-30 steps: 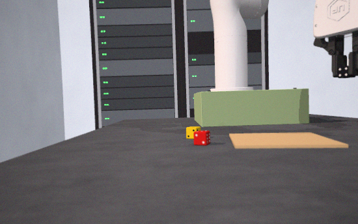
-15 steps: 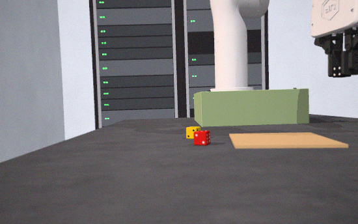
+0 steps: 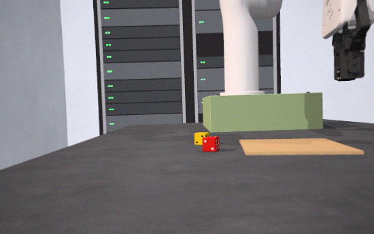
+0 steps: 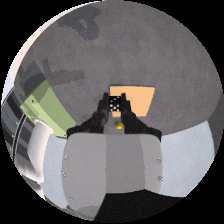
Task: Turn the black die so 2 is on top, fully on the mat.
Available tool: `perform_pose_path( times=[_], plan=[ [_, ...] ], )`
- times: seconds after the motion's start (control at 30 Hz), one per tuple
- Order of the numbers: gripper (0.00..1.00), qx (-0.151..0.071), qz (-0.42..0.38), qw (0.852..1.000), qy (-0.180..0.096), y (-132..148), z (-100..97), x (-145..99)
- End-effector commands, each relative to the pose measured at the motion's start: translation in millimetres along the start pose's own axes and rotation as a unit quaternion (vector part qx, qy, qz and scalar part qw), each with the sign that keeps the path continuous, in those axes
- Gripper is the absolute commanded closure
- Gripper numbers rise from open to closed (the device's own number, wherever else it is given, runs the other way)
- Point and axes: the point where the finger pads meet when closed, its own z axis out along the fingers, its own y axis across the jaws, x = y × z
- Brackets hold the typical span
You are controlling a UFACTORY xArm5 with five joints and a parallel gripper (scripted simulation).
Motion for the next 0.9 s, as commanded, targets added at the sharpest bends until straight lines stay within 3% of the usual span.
perform_pose_path(
  times=[0.0,0.27,0.6,0.63,0.7,0.77,0.87],
  plan=[
    [0.85,-0.001,0.086,0.996,0.0,10.5,-0.5,-9.4],
    [0.85,-0.001,0.188,0.982,0.0,21.3,-0.1,-22.3],
    [0.85,-0.001,0.335,0.942,0.0,36.3,0.7,-42.8],
    [0.85,-0.001,0.362,0.932,0.0,39.0,0.9,-46.7],
    [0.85,-0.001,0.362,0.932,0.0,39.0,0.9,-46.7],
    [0.85,-0.001,0.415,0.91,0.0,44.3,1.2,-54.8],
    [0.85,-0.001,0.45,0.893,0.0,47.7,1.4,-60.5]
  ],
)
